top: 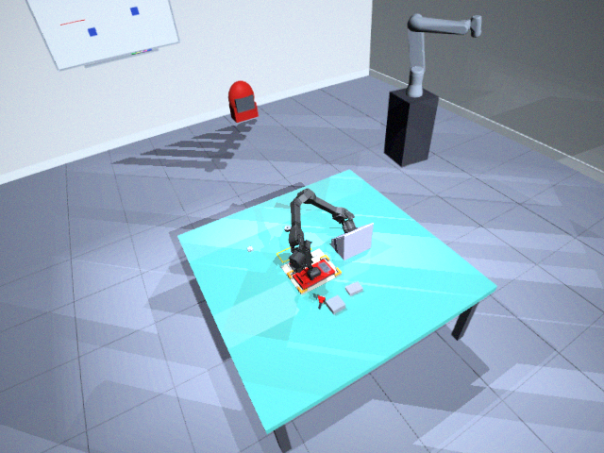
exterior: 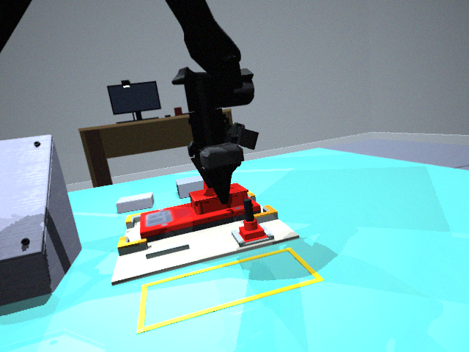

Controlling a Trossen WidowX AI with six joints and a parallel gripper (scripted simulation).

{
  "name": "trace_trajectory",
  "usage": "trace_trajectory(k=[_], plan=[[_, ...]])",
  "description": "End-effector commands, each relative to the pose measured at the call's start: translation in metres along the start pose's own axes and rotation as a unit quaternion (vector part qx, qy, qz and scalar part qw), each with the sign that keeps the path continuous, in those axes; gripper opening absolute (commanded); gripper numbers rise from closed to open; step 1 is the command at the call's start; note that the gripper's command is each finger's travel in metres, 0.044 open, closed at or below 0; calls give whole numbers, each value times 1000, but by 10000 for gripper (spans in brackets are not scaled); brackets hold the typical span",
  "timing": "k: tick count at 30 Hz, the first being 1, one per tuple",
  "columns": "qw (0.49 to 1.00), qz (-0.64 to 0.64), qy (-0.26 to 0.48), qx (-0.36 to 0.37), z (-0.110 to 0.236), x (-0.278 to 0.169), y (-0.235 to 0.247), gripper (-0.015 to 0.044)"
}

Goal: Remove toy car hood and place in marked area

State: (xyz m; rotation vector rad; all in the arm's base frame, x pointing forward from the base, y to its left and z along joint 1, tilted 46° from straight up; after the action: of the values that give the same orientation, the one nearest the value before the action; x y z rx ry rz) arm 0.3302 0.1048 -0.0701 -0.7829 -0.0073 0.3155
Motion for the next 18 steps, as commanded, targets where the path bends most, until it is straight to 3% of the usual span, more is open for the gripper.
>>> trace_trajectory(k=[1, 3, 7, 16, 18], plan=[[1000, 4, 1, -3, -3, -1, 0, 440], [1000, 4, 1, -3, -4, -1, 0, 440], [1000, 0, 0, 0, -2, 0, 0, 335], [1000, 0, 0, 0, -2, 0, 0, 275], [1000, 0, 0, 0, -1, 0, 0, 222]])
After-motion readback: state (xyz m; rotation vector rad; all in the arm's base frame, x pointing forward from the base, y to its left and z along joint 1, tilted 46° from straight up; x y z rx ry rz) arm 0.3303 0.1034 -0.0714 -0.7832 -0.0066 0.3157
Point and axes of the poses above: the point midway between the two fingers, 35 mm back from their tips, its own z axis back along the fingers, its own y axis across the jaws, x = y × z, the point moved 2 cm from there along z, back along the fingers, and after that the axes turned 8 degrees about z, right-handed, at the moved point
